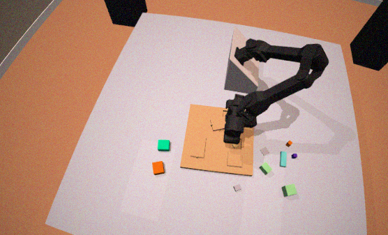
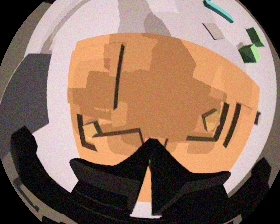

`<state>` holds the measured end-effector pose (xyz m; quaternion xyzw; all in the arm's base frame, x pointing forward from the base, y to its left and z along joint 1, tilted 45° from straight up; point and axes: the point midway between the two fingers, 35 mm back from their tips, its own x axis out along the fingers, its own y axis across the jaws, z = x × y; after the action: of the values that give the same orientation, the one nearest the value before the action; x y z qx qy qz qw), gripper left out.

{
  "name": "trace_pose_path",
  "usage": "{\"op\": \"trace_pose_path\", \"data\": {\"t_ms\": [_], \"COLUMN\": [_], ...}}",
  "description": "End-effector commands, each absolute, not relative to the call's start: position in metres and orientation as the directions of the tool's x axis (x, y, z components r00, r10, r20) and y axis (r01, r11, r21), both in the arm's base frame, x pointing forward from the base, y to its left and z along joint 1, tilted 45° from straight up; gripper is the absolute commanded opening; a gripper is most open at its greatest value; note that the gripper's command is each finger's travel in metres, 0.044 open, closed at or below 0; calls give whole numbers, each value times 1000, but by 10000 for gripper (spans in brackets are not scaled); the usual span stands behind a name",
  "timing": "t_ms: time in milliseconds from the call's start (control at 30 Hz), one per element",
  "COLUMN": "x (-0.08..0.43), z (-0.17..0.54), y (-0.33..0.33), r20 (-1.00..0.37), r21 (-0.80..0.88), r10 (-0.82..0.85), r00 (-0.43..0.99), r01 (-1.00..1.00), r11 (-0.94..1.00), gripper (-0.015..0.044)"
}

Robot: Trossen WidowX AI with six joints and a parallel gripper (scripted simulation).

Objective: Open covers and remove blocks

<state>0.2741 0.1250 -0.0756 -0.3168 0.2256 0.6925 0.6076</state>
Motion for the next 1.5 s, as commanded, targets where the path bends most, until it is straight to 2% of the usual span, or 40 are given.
{"op": "trace_pose_path", "data": {"t_ms": [0, 1467], "x": [266, 223], "z": [-76, -89], "y": [124, 107], "r20": [-710, -711], "r21": [-63, -61], "r10": [701, 700], "r00": [-67, -68], "r01": [-985, -986], "r11": [-158, -158], "gripper": [0, 0]}}
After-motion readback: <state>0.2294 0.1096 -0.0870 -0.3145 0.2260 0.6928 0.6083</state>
